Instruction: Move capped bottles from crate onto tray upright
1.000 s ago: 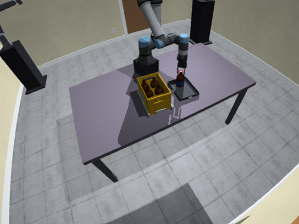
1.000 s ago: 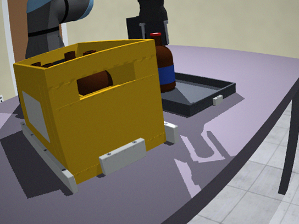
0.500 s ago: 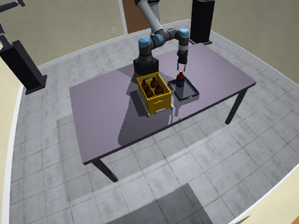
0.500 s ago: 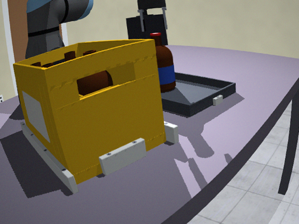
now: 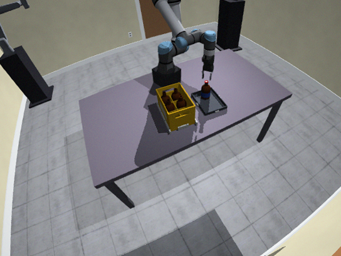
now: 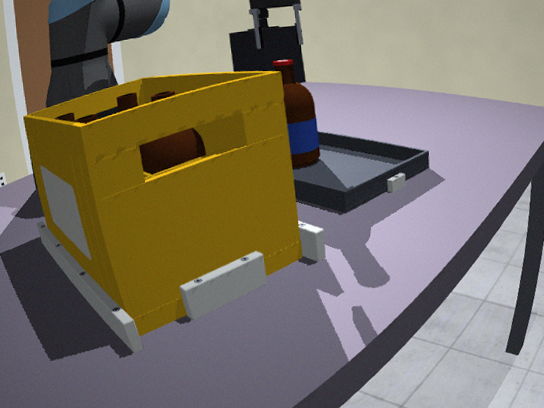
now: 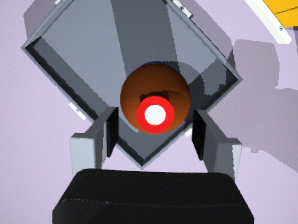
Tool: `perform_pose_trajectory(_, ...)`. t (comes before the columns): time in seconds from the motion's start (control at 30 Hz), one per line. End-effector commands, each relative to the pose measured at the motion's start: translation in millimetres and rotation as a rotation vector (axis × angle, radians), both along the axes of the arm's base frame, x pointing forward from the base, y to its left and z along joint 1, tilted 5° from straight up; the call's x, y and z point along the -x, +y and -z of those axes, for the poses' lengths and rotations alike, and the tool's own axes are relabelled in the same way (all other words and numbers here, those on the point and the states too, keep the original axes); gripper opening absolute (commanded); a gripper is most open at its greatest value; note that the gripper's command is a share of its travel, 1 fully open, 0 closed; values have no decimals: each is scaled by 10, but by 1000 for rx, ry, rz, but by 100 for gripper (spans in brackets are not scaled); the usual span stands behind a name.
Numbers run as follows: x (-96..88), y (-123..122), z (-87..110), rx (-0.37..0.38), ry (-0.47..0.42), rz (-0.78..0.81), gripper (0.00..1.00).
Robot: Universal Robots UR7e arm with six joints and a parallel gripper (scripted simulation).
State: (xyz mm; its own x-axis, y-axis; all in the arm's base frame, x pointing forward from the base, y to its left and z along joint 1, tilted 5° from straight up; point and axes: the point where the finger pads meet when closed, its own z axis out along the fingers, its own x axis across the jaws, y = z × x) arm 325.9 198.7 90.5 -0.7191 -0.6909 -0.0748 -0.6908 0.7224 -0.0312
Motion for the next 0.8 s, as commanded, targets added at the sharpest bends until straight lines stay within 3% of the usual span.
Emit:
perform_pose_trajectory(0.0,2,-1,-53,0,-1,0,100)
perform_pose_trajectory(0.1,2,-1,-67,0,-1,0,100)
perform_pose_trajectory(0.57,38,-15,-532,0,-1,0,100)
perform_pose_trajectory(0.77,39,-15,-567,0,-2,0,100)
